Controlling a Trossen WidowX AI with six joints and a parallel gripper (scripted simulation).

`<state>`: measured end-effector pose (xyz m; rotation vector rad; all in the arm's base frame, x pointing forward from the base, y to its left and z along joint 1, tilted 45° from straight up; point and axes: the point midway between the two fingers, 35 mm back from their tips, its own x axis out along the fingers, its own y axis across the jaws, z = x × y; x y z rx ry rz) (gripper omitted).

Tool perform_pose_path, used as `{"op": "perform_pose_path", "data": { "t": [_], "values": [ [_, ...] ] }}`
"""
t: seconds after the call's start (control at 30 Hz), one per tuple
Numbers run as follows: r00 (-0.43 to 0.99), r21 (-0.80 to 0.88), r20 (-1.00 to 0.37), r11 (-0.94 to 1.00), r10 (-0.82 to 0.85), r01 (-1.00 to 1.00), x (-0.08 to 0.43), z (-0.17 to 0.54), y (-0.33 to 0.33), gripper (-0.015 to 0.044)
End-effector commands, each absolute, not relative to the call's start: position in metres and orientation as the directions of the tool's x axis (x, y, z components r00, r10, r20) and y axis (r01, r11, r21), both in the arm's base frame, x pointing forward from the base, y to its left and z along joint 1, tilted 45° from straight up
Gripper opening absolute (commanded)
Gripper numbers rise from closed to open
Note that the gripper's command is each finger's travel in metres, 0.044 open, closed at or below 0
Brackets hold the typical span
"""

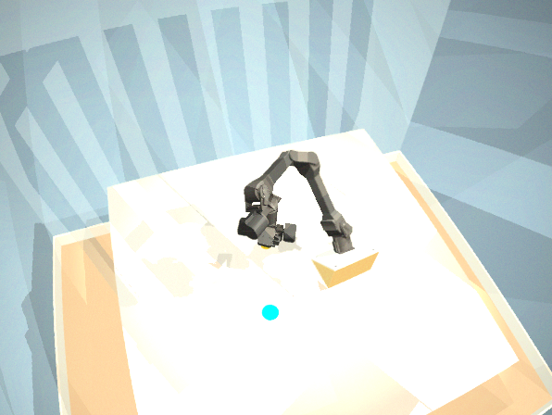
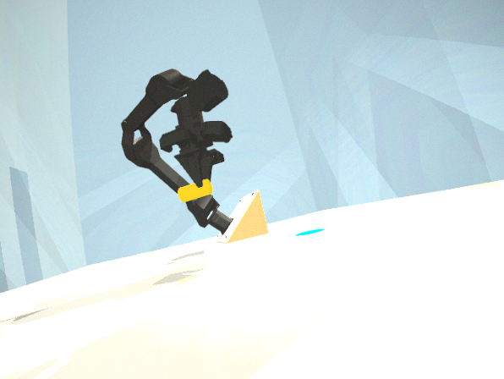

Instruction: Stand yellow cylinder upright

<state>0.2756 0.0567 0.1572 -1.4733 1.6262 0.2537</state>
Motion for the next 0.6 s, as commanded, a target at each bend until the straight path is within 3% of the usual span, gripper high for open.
{"op": "perform_pose_path", "data": {
  "t": [0.0, 0.57],
  "values": [
    [0.117, -0.399, -0.717, 0.267, -0.687, -0.877, 0.283, 0.151, 0.069, 0.0105],
    [0.115, -0.381, -0.721, 0.253, -0.683, -0.889, 0.305, 0.125, 0.109, 0.0105]
  ]
}}
